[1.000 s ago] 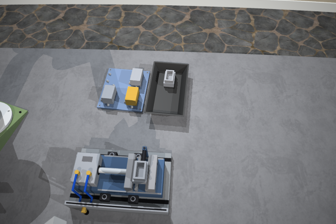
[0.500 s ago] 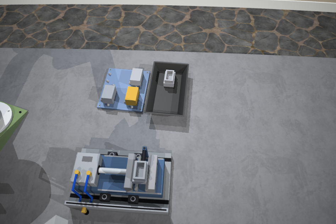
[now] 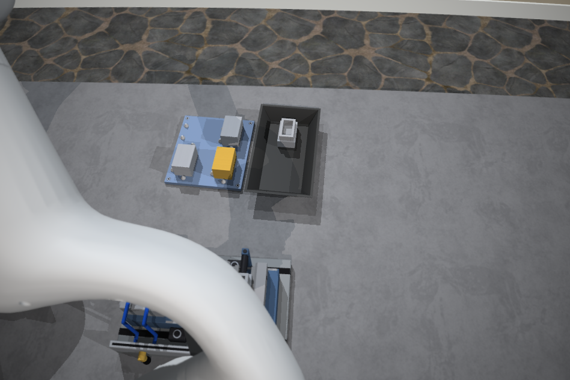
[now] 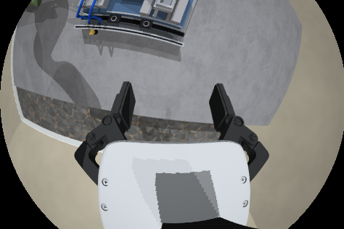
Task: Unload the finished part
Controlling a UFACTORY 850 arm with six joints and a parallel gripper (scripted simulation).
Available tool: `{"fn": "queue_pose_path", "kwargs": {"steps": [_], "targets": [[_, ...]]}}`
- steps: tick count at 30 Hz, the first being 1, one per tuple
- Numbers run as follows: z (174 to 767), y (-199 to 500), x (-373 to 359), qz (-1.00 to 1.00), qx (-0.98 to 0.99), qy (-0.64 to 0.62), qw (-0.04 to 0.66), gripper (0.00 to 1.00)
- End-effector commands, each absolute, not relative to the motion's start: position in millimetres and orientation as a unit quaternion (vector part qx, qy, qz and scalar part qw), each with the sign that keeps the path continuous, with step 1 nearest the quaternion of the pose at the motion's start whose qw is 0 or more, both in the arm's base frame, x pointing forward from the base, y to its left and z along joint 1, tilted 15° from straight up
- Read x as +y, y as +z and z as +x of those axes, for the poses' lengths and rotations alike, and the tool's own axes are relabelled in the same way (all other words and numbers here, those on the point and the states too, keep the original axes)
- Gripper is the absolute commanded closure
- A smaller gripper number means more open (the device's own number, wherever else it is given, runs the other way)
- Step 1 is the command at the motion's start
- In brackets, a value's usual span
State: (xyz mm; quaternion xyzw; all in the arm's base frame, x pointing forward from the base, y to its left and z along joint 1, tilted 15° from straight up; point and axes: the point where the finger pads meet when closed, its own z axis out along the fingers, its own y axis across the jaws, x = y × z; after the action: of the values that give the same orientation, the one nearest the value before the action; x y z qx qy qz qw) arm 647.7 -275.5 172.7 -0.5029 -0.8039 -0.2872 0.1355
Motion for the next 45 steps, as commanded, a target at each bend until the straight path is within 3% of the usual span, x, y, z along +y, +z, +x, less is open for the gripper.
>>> {"fn": "queue_pose_path", "kwargs": {"steps": [1,13,25,26,45], "targets": [[646.1,168.8,-238.8,-0.553,-0.790,-0.231,0.128,0.00],[617.1,162.2,-151.5,-0.635,-0.756,-0.130,0.090,0.00],[604.6,161.2,-128.6,-0.654,-0.745,-0.110,0.071,0.00],[604.6,161.2,-128.6,-0.654,-0.745,-0.110,0.071,1.00],[604.6,161.2,-128.6,-0.654,-0.745,-0.110,0.071,1.00]]}}
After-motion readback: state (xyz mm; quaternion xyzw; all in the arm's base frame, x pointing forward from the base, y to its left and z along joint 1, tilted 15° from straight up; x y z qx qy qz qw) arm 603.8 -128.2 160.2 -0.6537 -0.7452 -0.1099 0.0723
